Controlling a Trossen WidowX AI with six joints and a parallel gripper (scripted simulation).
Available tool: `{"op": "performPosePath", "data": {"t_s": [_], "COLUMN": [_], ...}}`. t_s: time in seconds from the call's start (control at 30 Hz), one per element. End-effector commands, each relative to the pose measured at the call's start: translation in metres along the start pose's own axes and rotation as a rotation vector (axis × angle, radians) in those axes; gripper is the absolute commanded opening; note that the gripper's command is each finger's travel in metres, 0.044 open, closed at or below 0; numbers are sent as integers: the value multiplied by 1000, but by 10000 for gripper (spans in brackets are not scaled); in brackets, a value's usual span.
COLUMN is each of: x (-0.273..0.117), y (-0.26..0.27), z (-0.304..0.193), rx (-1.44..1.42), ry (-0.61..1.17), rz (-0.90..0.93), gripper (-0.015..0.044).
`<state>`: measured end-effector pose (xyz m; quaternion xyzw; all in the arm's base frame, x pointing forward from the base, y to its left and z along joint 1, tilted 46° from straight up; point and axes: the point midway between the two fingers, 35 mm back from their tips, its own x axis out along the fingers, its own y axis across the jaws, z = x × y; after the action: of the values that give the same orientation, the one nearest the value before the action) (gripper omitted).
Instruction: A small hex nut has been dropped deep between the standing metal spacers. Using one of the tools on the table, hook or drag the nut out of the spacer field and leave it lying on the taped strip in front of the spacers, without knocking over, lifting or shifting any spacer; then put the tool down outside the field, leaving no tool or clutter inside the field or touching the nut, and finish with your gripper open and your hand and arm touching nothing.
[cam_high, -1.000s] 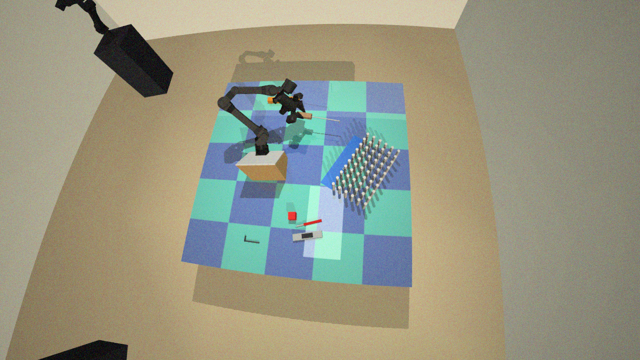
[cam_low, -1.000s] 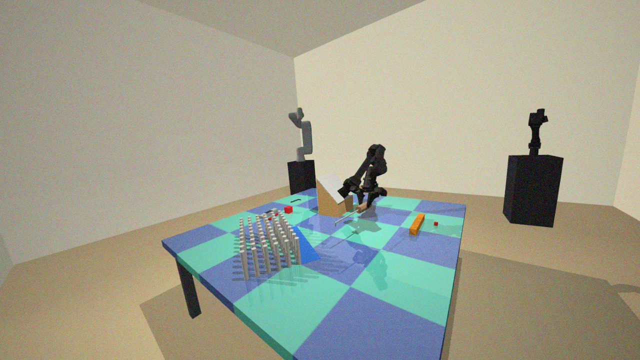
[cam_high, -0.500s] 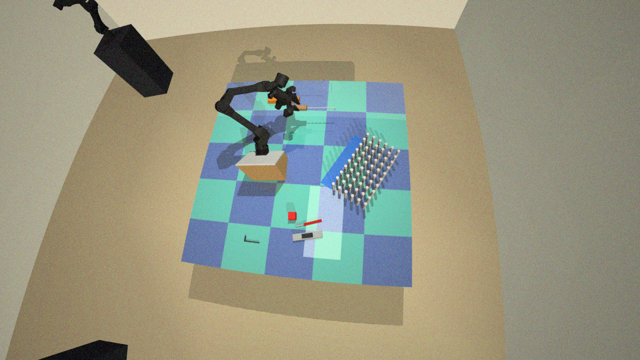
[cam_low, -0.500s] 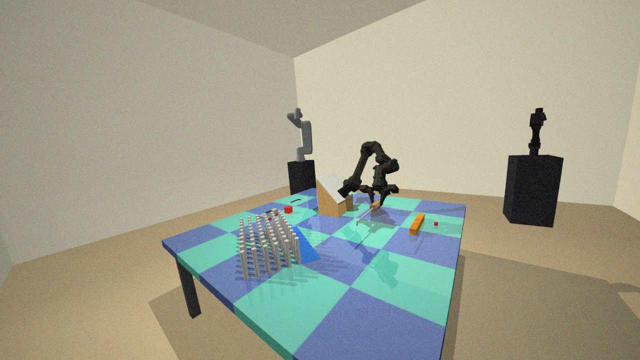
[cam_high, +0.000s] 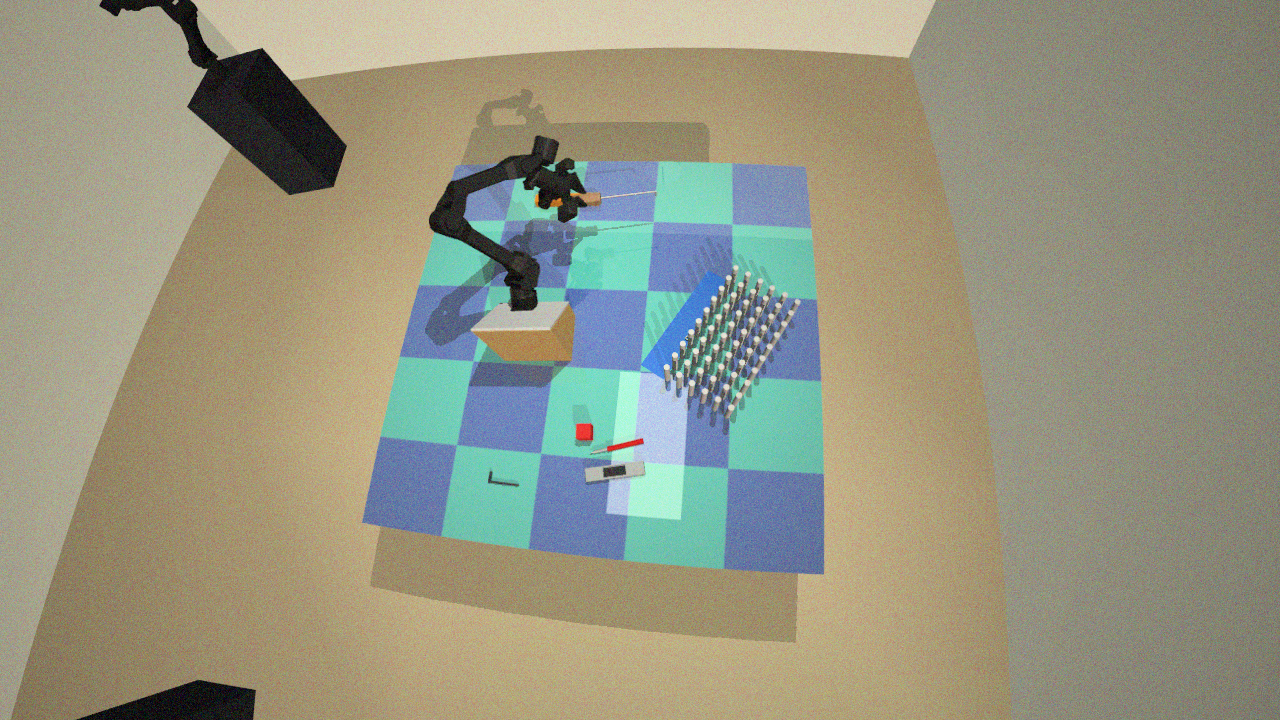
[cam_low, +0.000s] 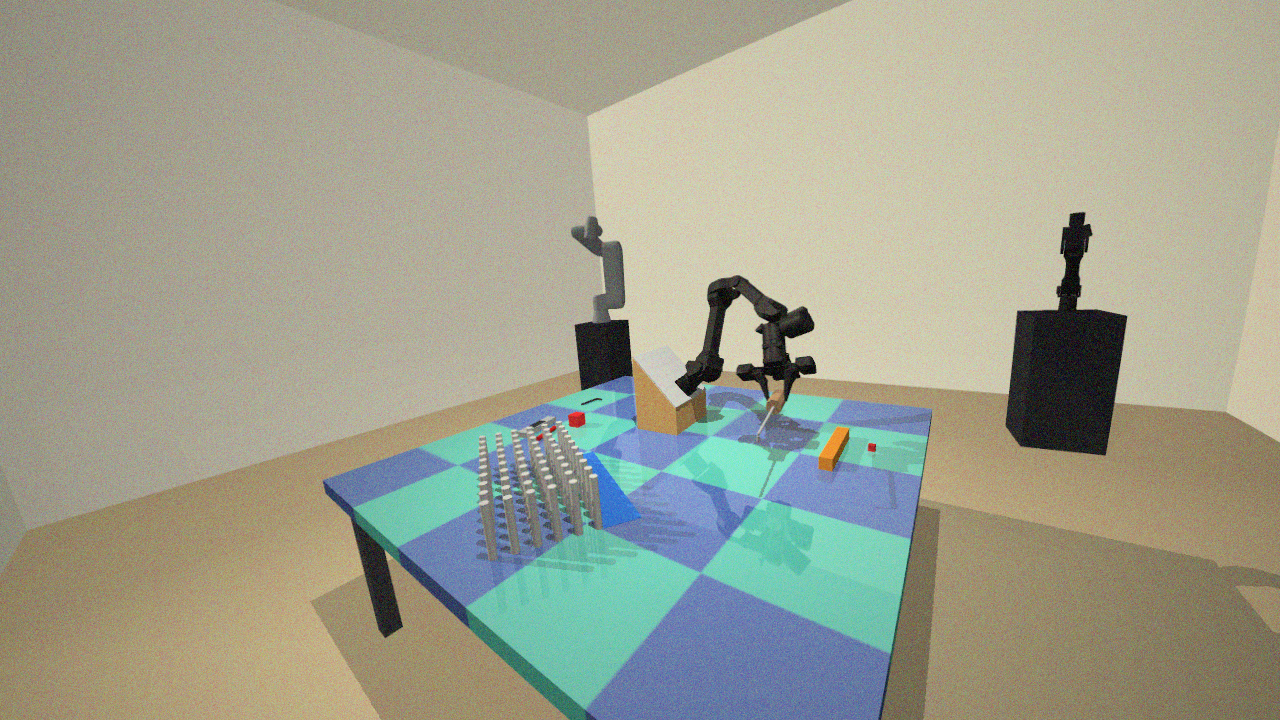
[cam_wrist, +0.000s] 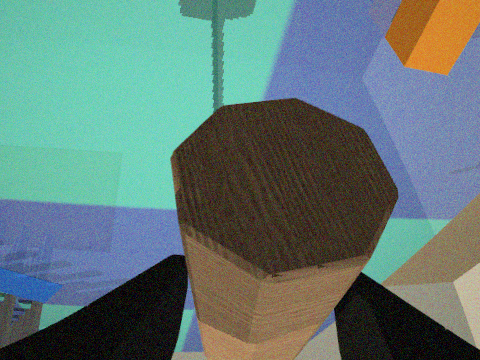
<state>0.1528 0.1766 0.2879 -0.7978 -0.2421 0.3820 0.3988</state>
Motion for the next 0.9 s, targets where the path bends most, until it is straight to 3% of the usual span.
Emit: {"op": "performPosePath", "data": {"t_s": [0.0, 0.33, 0.87], "x": [-15, -40, -31], "y": [-15, -39, -40], "z": [4, 13, 17], "rx": [-9, -19, -18], "ry": [6, -12, -12], "rz": [-57, -159, -161], "gripper": [0, 0, 0]}}
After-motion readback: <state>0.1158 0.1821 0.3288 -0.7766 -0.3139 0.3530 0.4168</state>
